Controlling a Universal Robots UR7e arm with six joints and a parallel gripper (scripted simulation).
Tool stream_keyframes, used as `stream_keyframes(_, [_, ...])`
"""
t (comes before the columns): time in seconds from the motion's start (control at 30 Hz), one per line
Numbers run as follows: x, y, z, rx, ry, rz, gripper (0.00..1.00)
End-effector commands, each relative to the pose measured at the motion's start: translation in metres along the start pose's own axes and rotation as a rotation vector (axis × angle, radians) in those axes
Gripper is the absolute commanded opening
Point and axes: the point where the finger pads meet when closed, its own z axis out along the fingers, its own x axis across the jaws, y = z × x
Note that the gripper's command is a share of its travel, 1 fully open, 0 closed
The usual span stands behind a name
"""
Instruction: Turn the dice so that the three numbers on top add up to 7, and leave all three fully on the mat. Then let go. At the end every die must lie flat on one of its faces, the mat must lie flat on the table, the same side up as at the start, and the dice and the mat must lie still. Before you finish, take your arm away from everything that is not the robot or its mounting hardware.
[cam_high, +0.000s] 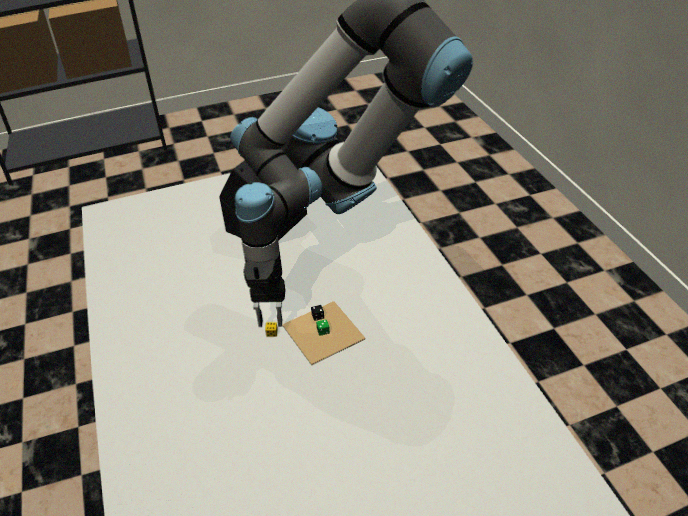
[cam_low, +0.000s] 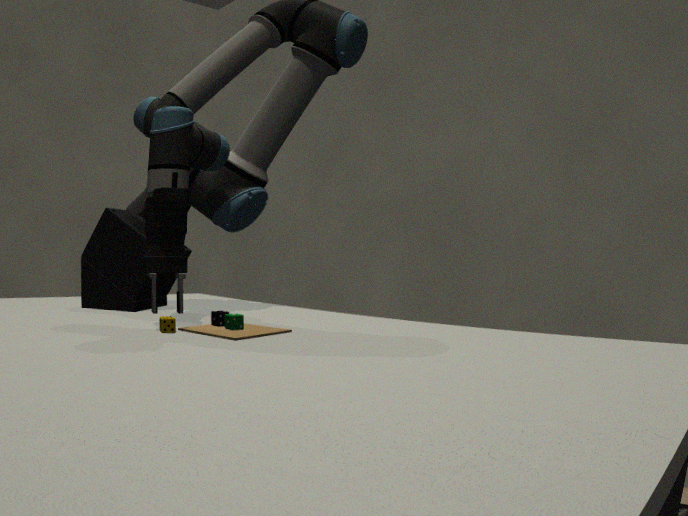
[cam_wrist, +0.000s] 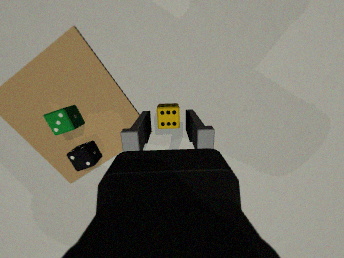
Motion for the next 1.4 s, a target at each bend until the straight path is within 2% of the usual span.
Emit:
stream_keyframes(0.0, [0.000,0.000,0.002,0.001,0.000,0.000,0.79])
stream_keyframes(0.63, [0.000,0.000,0.027,0.001,0.000,0.000,0.79])
stream_keyframes(1.37, [0.000,0.000,0.028,0.001,0.000,0.000,0.79])
